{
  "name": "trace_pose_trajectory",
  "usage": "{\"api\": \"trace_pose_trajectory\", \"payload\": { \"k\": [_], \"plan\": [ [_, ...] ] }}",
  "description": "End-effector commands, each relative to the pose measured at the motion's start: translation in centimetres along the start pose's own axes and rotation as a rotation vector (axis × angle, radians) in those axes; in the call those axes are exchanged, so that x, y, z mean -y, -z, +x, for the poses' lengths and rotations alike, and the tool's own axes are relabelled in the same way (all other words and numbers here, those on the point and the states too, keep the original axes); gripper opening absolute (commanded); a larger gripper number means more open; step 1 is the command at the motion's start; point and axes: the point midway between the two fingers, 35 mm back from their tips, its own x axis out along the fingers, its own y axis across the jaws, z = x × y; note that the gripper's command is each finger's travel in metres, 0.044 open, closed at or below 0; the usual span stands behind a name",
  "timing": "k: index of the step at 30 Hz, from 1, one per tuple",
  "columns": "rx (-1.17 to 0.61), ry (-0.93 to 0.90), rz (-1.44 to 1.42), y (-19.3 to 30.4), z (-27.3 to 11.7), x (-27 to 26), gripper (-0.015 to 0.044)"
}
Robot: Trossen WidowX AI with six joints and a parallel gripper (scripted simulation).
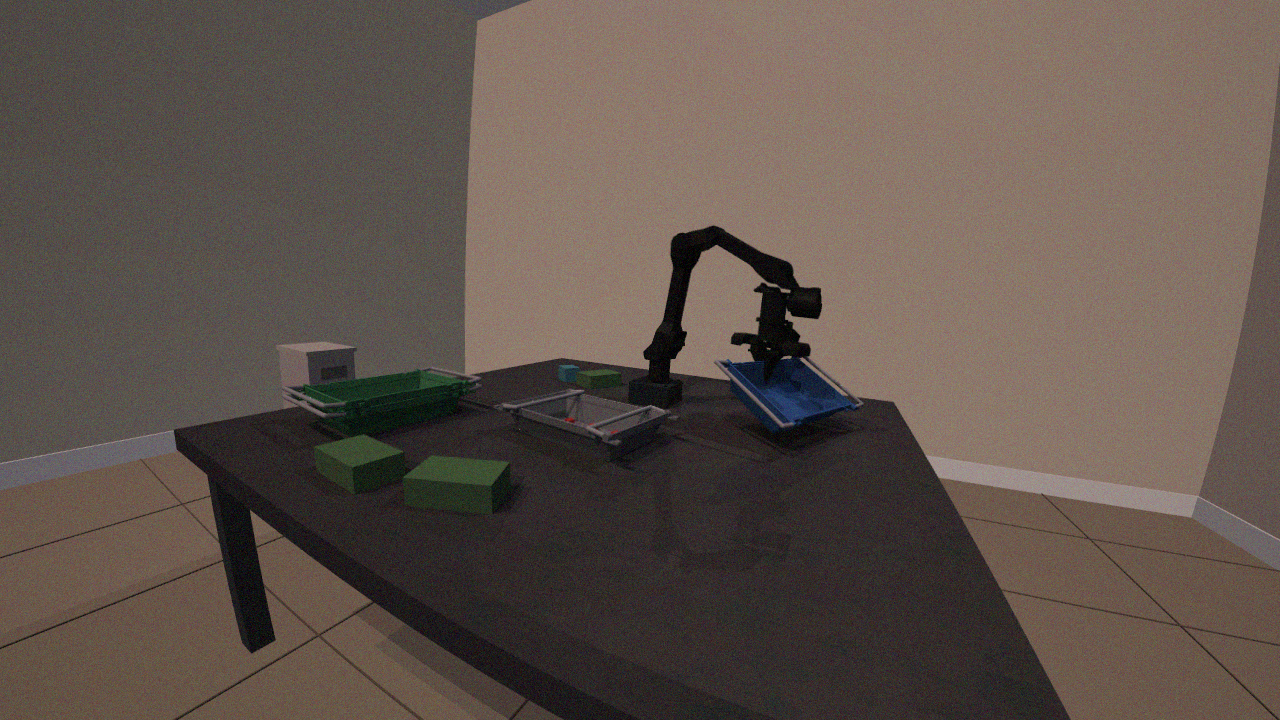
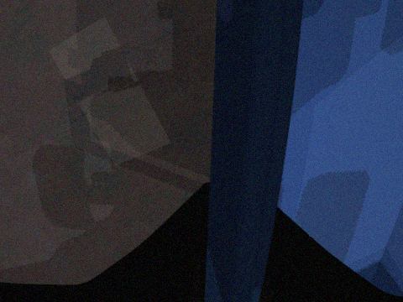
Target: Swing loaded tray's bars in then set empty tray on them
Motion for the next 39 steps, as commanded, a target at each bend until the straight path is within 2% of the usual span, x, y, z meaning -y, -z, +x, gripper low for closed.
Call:
{"api": "trace_pose_trajectory", "payload": {
  "k": [1,16,39],
  "plan": [
    [0.005,0.027,0.000,-0.3,-2.2,1.3,0.0000],
    [0.006,0.028,0.000,-0.7,-7.9,2.5,0.0000],
    [0.006,0.028,0.000,-0.7,-7.9,2.5,0.0000]
  ]
}}
